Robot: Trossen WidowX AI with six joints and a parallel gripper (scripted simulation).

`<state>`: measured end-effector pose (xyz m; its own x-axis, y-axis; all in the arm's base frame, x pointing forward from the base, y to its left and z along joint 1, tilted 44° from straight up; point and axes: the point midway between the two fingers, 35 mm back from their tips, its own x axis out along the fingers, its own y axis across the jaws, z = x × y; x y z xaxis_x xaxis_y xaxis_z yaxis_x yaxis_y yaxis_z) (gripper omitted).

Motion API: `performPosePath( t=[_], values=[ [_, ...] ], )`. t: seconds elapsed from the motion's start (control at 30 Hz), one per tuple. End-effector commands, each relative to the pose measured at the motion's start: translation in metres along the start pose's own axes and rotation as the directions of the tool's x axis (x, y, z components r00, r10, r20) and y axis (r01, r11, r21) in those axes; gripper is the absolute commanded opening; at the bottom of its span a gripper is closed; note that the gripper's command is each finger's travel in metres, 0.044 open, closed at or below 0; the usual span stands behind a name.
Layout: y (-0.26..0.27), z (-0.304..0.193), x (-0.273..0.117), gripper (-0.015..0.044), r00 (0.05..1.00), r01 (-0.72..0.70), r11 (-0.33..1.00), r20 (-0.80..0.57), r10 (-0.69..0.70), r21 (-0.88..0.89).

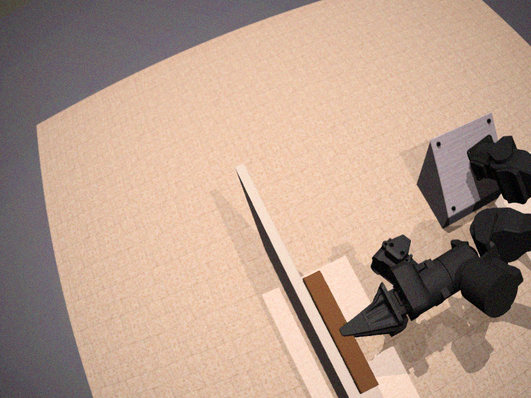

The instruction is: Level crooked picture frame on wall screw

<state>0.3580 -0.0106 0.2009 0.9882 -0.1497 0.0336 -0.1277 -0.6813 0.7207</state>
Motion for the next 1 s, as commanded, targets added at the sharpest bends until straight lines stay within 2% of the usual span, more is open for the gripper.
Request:
performPosePath(
  t=[0.0, 0.17, 0.33, 0.77, 0.97],
  values=[
    [0.000, 0.000, 0.000, 0.0131, 1.000, 0.000, 1.000, 0.000, 0.000, 0.004],
    [0.000, 0.000, 0.000, 0.0260, 1.000, 0.000, 1.000, 0.000, 0.000, 0.004],
    [0.000, -0.002, -0.005, 0.0260, 1.000, 0.000, 1.000, 0.000, 0.000, 0.021],
    [-0.005, -0.002, -0.096, 0.0260, 1.000, -0.002, 0.945, 0.002, 0.001, 0.328],
    [0.001, -0.003, -0.093, 0.0260, 1.000, 0.001, 0.950, -0.002, -0.001, 0.313]
  ],
)
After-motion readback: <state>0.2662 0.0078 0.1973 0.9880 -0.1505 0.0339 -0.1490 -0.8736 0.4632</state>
